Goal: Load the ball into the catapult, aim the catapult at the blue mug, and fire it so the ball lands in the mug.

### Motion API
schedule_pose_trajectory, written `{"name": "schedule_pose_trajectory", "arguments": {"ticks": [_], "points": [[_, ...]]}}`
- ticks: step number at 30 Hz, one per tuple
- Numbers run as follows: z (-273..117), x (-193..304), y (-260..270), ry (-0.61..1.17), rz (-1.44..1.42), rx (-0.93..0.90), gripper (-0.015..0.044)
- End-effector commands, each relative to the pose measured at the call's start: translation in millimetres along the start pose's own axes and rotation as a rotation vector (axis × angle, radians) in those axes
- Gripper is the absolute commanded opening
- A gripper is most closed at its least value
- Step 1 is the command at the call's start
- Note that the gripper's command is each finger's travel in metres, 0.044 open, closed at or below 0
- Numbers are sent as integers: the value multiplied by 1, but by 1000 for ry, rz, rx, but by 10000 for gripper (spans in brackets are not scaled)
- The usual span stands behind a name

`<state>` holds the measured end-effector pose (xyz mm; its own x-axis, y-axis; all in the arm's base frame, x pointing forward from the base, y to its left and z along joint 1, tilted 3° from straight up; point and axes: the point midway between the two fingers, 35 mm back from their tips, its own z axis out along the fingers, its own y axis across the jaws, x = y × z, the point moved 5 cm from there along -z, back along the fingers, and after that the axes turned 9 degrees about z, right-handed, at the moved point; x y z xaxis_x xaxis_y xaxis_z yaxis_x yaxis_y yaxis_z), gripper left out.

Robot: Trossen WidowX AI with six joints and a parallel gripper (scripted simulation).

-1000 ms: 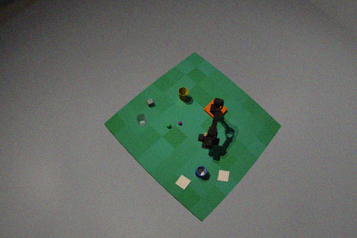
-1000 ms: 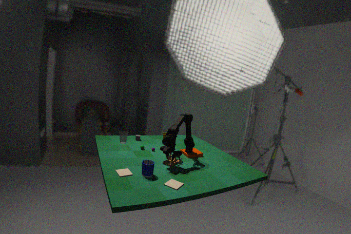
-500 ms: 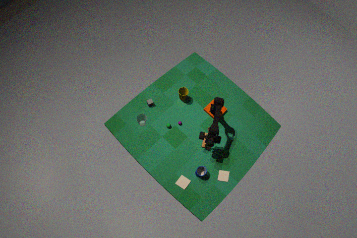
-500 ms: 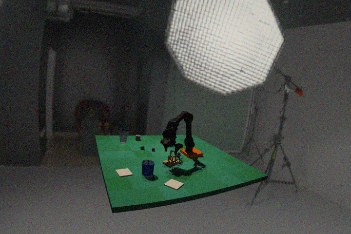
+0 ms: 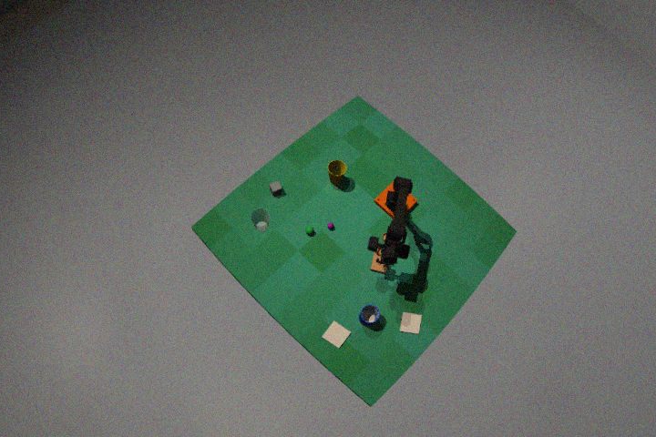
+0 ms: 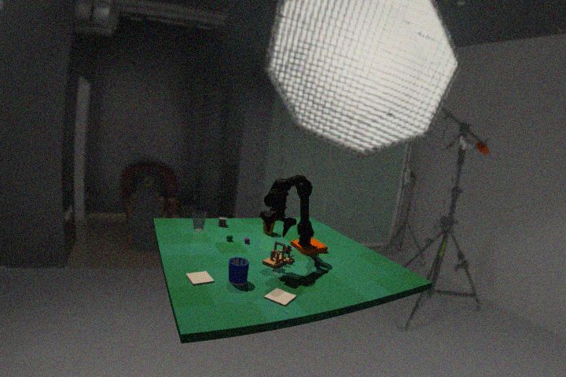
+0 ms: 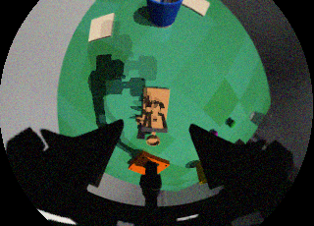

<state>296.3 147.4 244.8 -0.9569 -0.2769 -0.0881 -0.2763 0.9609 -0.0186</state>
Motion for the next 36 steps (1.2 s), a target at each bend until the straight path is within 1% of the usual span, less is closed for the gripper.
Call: {"name": "schedule_pose_trajectory", "arguments": {"ticks": [1,4,5,10,15,19,24,26,32,36], "points": [[7,0,-5,16,11,5,387],[15,-3,-28,17,69,16,309],[19,-4,-41,17,99,21,300],[34,-3,-93,20,214,40,300],[57,11,-170,23,321,37,300],[75,36,-231,21,408,35,300],[94,82,-298,14,513,36,300],[97,89,-306,13,527,37,300],[98,93,-304,13,527,36,300],[112,93,-304,13,527,36,300]]}}
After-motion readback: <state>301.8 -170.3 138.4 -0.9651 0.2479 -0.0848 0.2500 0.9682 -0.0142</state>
